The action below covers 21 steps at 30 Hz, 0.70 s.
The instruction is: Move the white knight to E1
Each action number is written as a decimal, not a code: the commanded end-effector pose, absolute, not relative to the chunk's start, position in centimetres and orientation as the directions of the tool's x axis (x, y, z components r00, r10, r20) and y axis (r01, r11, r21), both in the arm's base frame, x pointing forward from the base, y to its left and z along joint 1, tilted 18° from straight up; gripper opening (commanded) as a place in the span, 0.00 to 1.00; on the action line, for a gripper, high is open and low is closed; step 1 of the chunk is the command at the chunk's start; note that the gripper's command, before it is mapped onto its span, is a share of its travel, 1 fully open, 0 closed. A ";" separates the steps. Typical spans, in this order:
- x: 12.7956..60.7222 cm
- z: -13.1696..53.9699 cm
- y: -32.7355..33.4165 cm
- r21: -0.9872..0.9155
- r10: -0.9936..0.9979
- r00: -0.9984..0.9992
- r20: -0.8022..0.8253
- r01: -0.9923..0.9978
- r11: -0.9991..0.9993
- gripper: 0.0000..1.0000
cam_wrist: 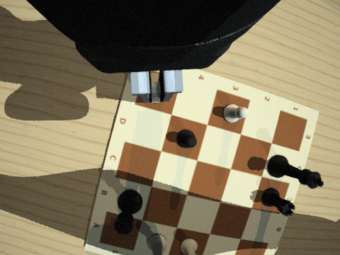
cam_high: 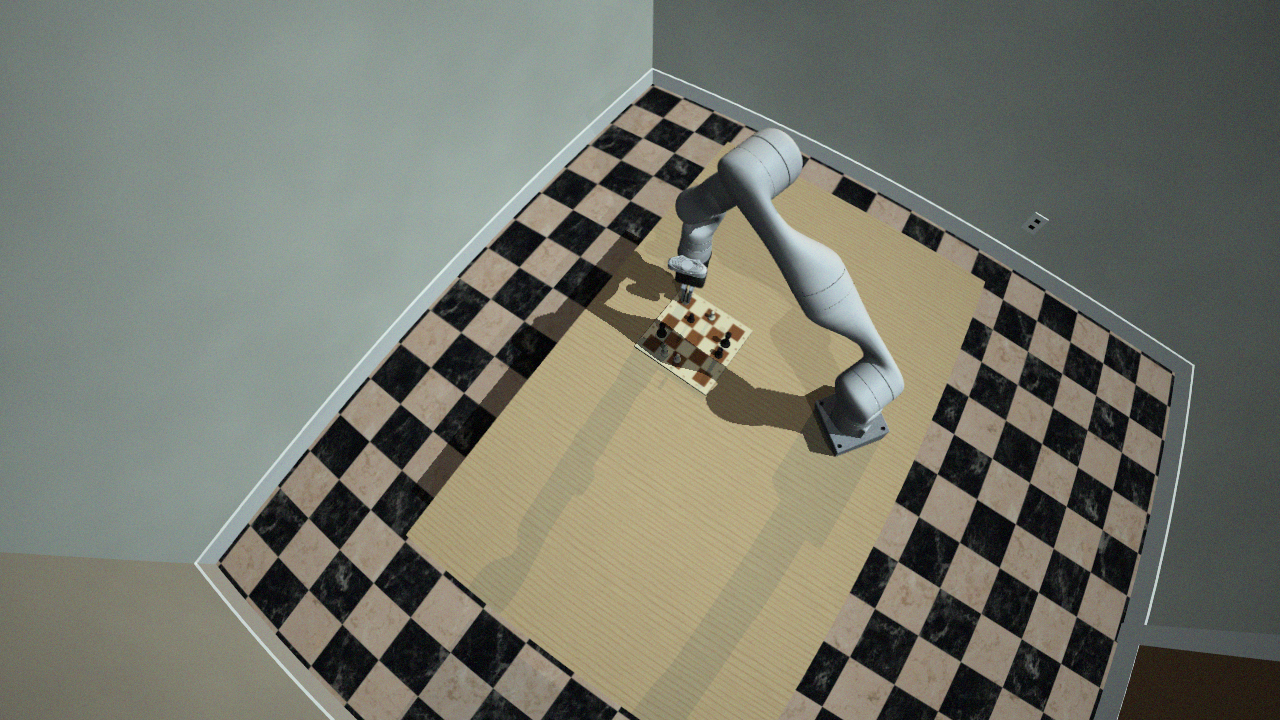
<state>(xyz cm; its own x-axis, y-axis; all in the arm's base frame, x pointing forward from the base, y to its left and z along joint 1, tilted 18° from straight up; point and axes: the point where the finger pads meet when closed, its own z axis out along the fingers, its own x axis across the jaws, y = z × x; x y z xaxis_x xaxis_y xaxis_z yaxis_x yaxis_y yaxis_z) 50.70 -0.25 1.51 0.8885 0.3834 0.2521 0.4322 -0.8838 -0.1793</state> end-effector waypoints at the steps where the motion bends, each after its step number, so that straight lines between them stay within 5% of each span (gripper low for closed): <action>1: 50.8 1.6 -0.3 -0.178 0.383 0.888 0.254 0.432 -0.884 0.00; 21: 49.9 6.5 -1.7 -0.178 0.383 0.888 0.254 0.432 -0.884 0.00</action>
